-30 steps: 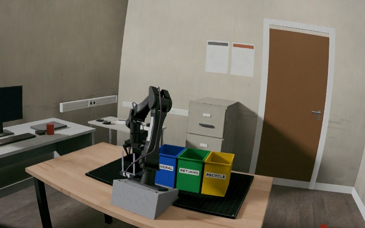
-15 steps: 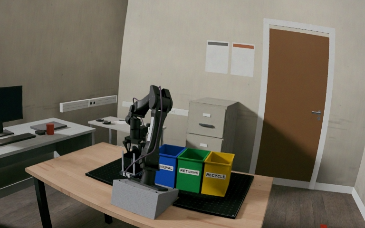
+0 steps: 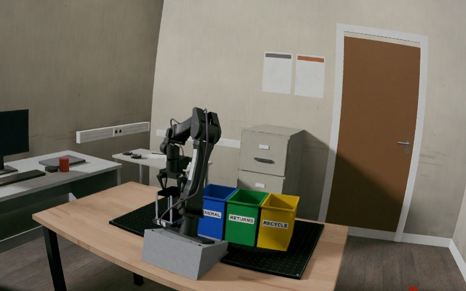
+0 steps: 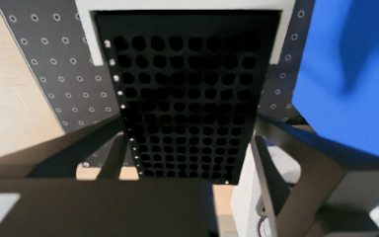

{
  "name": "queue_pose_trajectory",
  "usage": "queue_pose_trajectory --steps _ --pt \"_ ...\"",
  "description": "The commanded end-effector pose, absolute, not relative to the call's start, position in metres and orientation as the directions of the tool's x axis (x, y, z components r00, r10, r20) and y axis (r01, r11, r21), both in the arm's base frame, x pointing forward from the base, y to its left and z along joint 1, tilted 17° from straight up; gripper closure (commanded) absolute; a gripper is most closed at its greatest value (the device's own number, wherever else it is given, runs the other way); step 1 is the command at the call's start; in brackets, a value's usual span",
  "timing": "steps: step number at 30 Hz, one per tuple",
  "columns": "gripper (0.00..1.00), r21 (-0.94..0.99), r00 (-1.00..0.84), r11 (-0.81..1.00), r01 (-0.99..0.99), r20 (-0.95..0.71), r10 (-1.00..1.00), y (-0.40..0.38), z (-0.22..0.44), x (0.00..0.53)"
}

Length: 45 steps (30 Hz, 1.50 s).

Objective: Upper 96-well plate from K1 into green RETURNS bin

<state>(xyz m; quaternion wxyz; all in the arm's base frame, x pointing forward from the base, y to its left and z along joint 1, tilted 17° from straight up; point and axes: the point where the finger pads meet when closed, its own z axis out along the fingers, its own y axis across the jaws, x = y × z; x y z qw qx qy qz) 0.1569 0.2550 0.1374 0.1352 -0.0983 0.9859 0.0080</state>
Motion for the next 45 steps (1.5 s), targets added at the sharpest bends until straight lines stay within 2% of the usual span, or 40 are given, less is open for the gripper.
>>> queue_pose_trajectory --steps 1,45 --pt "1.00 0.035 -0.930 0.979 -0.202 -0.319 -0.181 0.259 0.168 0.155" --pt "1.00 0.037 -0.931 0.979 -0.202 -0.317 -0.180 0.251 0.231 0.134"
